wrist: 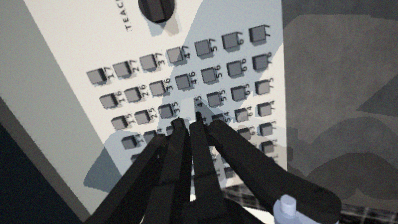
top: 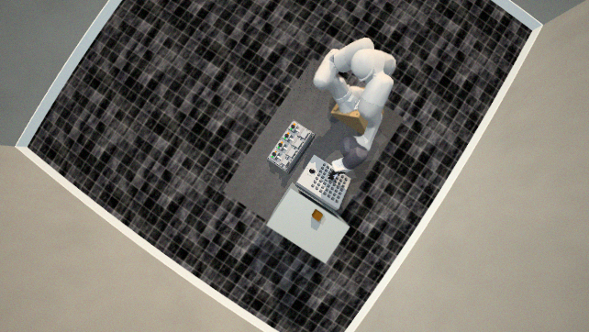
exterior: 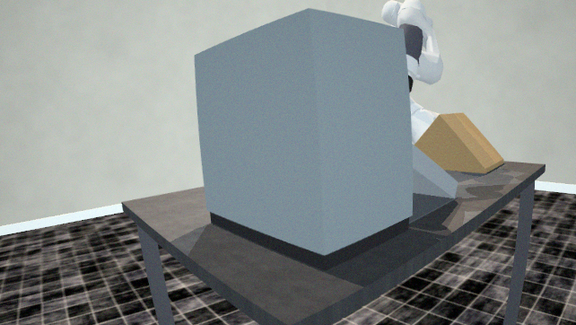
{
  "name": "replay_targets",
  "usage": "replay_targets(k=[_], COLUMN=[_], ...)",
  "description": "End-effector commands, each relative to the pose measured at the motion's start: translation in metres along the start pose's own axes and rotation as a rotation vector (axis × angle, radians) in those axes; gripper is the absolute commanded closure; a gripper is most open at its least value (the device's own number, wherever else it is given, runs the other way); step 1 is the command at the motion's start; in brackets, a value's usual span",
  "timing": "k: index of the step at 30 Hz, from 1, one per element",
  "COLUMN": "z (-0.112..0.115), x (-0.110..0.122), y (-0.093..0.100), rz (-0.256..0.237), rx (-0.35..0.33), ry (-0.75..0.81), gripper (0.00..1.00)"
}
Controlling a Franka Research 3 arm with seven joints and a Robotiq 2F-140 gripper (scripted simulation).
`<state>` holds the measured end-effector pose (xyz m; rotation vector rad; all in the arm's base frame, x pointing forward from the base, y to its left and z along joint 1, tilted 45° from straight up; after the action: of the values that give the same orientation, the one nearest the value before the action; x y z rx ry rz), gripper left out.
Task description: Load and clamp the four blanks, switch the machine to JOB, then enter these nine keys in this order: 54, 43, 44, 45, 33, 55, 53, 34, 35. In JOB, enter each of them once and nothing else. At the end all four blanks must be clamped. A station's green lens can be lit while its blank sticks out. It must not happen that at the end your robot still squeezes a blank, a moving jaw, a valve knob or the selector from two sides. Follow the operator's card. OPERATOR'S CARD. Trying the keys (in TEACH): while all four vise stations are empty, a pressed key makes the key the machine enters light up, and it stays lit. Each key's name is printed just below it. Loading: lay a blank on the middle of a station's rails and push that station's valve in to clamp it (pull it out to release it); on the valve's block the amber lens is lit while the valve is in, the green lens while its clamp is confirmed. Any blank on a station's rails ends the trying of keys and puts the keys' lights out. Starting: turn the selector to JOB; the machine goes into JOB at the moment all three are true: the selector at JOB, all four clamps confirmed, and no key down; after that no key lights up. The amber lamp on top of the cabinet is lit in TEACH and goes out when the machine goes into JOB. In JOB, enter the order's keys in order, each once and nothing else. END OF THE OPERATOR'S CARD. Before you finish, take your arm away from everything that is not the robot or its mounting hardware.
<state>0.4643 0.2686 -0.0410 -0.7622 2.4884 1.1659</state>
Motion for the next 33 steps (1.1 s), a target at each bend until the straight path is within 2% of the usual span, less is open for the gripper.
replay_targets(k=[1,33], z=[0.001,0.001], x=[0.000,0.000], y=[0.000,-0.012], rz=[-0.003,-0.003], rx=[-0.003,-0.003], ry=[0.007,0.007], gripper=[1.00,1.00])
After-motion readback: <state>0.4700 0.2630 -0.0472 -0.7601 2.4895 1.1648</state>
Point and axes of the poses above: the point where the finger pads meet when closed, its own y axis back along the fingers, its own x axis across the jaws, z = x × y, the point moved 7 cm from there along y, back along the fingers, and after that the axes turned 10 degrees about -y, right-handed, at the moved point
